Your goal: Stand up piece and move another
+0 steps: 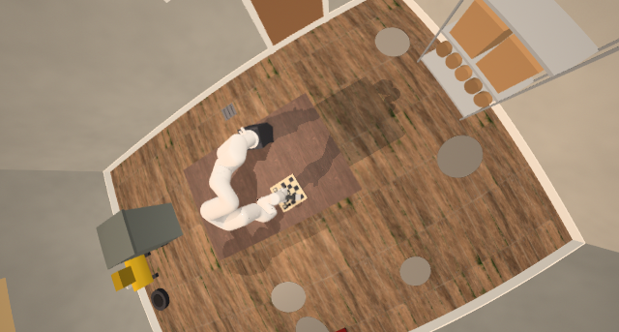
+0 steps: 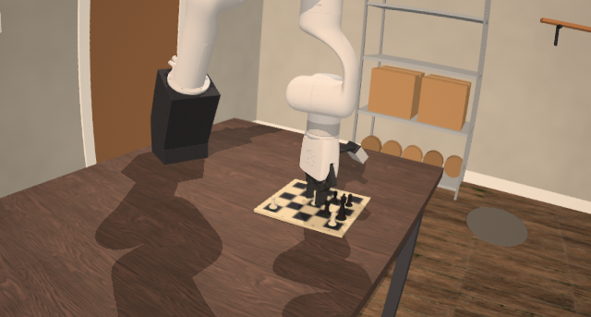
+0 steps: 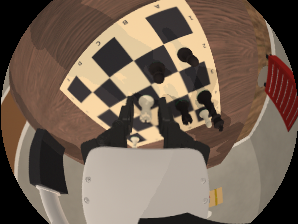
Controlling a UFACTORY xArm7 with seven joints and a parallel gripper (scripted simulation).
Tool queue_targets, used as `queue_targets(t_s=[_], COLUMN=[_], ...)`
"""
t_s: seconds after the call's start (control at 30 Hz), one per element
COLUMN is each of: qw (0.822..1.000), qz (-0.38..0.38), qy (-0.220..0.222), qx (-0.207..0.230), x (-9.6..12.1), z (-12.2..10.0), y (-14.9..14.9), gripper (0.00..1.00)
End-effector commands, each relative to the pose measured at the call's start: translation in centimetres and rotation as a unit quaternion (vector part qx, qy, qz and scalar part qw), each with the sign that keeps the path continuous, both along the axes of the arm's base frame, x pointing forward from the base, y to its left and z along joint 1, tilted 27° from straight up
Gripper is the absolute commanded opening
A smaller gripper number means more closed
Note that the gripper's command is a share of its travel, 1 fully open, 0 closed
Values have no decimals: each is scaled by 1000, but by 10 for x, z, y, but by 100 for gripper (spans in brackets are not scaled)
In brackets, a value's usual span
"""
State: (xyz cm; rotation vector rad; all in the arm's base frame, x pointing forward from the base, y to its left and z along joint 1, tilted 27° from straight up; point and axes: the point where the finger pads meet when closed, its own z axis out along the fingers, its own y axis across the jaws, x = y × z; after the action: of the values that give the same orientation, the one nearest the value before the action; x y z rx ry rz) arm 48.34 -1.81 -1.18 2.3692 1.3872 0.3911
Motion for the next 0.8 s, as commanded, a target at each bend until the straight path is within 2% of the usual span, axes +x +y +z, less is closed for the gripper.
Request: queue_targets(t_s=[0.0,0.03,0.77], qw=[1000,1000,1000], qz=[0,0,0], qy=[-1,-1,-1], qx=[0,0,0], x=[1,1,1], z=[1,1,1], y=[0,0,0], gripper=[37,0,0])
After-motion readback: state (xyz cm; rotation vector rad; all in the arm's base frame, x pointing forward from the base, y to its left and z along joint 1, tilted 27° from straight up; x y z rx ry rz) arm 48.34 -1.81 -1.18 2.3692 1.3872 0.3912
